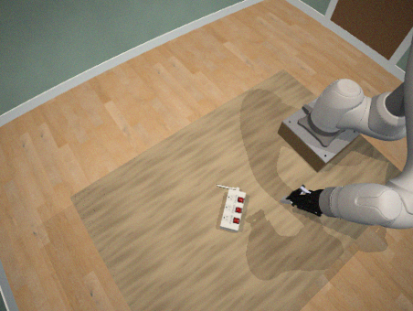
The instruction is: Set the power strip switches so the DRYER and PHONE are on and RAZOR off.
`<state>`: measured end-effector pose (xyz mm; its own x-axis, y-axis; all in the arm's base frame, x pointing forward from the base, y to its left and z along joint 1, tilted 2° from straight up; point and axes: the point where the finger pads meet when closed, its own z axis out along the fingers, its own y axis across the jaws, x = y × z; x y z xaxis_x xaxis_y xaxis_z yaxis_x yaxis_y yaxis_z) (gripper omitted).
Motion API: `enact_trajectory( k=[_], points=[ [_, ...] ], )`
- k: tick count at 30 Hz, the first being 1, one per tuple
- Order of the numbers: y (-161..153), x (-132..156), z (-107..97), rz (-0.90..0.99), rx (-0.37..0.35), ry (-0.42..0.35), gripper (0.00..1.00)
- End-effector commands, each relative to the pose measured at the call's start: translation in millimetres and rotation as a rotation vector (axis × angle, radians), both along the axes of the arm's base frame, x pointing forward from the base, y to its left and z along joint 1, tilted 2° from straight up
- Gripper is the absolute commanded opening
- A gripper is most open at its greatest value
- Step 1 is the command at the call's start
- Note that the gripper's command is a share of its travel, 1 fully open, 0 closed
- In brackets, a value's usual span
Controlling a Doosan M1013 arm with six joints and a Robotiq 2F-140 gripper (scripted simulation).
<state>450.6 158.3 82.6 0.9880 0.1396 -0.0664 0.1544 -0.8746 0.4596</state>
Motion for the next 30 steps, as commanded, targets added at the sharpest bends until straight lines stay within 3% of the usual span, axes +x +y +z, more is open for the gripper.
enact_trajectory(
  k=[1, 13, 16, 19, 30],
  points=[
    [-11.1, 7.5, -25.7, -0.252, 0.121, -0.006, 0.00],
    [-24.0, 41.1, -45.4, -0.852, 0.360, -0.053, 0.00],
    [-27.8, 49.9, -47.5, -0.905, 0.376, -0.061, 0.00],
    [-37.3, 69.2, -50.5, -1.124, 0.452, -0.086, 0.00],
    [-40.7, 75.2, -51.1, -1.176, 0.469, -0.093, 0.00]
  ],
)
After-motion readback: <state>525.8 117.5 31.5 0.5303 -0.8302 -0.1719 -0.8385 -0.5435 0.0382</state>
